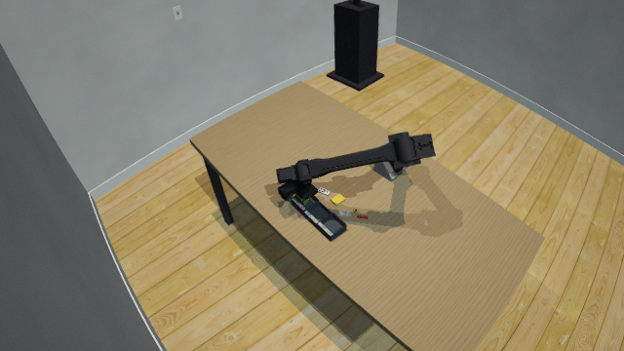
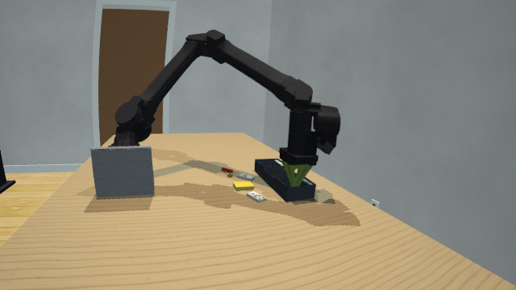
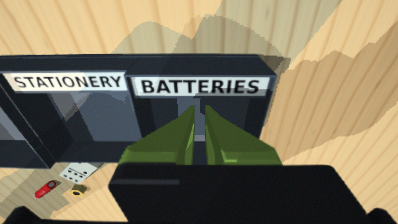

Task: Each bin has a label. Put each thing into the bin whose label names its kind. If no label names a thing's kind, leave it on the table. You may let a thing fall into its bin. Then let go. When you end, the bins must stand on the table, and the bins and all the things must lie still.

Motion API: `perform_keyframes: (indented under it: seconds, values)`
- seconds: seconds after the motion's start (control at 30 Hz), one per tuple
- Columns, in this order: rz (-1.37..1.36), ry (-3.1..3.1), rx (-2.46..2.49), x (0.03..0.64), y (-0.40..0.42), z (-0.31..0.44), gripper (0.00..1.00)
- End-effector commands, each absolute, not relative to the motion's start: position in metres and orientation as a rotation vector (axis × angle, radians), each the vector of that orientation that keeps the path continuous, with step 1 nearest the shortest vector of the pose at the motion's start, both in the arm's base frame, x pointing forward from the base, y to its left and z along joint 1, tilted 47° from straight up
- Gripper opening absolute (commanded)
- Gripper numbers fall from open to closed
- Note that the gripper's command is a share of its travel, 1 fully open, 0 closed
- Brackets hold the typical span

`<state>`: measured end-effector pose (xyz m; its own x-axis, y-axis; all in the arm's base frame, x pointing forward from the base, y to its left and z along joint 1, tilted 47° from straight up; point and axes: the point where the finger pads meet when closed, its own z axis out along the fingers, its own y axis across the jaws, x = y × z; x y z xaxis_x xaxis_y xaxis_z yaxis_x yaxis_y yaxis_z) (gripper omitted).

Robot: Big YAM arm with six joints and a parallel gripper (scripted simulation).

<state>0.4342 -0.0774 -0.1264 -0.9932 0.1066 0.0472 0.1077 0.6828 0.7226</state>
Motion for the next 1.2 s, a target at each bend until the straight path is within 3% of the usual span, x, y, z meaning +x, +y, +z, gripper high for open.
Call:
perform_keyframes:
  seconds: [0.0,1.17]
  values:
    - [-1.241,-2.864,-0.179,0.432,-0.068,-0.136,0.08]
    - [-1.23,-2.932,-0.177,0.449,-0.118,-0.096,0.08]
